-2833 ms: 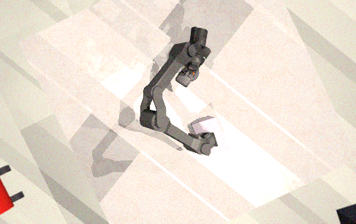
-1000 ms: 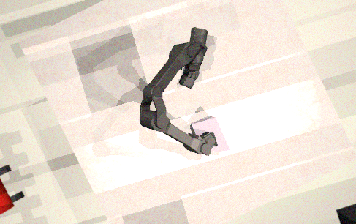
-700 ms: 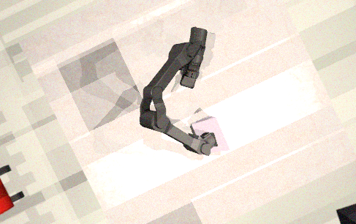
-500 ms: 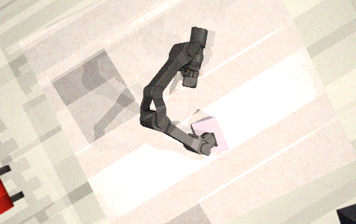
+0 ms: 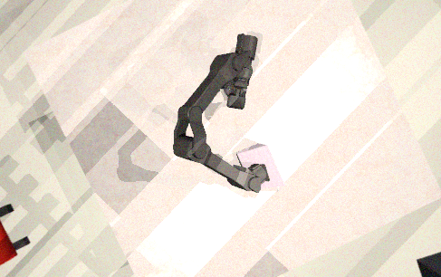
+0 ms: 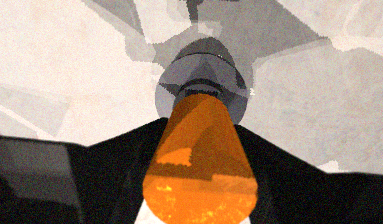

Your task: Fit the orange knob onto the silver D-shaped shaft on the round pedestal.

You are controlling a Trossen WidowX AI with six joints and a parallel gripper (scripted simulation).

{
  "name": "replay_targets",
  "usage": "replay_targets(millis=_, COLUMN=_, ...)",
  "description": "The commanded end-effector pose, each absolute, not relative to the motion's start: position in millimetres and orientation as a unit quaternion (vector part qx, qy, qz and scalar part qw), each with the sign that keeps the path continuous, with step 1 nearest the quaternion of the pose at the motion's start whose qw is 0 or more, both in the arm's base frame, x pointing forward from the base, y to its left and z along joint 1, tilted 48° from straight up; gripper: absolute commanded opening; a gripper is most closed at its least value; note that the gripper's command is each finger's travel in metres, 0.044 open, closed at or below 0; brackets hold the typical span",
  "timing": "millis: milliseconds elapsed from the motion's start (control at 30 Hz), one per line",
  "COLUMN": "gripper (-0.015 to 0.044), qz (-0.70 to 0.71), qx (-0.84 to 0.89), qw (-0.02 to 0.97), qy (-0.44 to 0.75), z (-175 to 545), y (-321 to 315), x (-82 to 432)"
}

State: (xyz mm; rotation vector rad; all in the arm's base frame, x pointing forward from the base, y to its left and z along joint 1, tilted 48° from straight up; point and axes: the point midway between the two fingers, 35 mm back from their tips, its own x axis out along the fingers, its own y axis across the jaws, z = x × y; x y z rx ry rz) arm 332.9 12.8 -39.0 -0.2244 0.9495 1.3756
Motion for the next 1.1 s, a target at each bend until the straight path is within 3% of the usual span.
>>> replay_targets(millis=0, gripper=0.0, qz=0.609, qx=-0.1, qw=0.666, qy=0.419, z=-38.6, y=13.5, x=333.7)
replay_targets(millis=1067, gripper=0.0, qz=0.649, qx=-0.169, qw=0.652, qy=0.353, z=-38.3, y=13.6, x=333.8)
